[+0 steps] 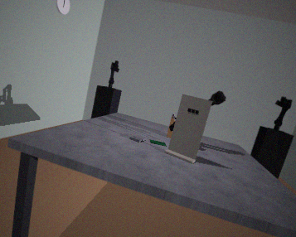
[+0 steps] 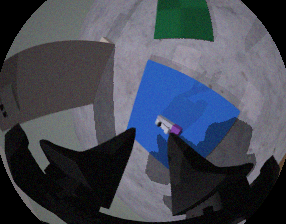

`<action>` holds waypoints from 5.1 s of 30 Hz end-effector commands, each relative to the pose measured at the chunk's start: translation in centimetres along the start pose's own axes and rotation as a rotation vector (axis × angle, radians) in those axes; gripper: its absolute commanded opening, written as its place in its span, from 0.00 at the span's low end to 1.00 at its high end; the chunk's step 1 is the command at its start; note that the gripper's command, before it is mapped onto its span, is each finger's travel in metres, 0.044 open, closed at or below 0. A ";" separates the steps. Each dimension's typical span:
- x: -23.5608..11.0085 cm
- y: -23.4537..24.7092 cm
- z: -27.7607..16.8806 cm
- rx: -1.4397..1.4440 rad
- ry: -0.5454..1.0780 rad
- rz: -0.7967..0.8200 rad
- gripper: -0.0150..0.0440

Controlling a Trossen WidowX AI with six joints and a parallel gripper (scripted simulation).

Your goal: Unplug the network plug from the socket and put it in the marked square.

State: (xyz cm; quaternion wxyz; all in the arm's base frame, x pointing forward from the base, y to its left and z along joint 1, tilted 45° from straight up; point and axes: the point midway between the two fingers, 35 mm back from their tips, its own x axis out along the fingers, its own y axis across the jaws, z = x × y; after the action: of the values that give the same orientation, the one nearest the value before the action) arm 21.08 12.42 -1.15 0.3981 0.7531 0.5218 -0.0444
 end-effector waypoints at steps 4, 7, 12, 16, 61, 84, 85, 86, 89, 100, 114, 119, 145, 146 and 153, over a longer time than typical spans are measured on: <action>-0.4 -0.2 -0.1 -0.001 0.003 -0.005 0.52; -0.6 -0.2 -0.1 -0.001 0.003 -0.005 0.52; -0.9 -0.2 -0.1 0.000 0.003 -0.004 0.52; -1.0 -0.2 0.0 0.000 0.003 -0.005 0.52; -2.7 1.3 1.3 -0.009 -0.018 -0.030 0.52; -4.0 2.2 1.5 -0.009 -0.019 -0.034 0.52; -4.1 2.3 1.5 -0.009 -0.019 -0.034 0.52; -4.1 2.3 1.5 -0.009 -0.018 -0.034 0.52; -4.3 2.4 1.5 -0.009 -0.018 -0.033 0.52; -5.1 2.8 1.4 -0.008 -0.016 -0.031 0.52; -6.1 3.3 1.1 -0.006 -0.011 -0.026 0.52; -6.5 3.5 1.0 -0.005 -0.009 -0.023 0.52; -8.7 4.7 0.7 0.007 -0.011 -0.019 0.52; -8.8 4.8 0.7 0.006 -0.013 -0.019 0.52; -10.2 6.0 0.9 0.005 -0.019 -0.024 0.52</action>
State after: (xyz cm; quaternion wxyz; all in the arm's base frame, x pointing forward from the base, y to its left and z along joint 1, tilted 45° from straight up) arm 21.48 3.85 5.97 0.3986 0.7487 0.5264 -0.0578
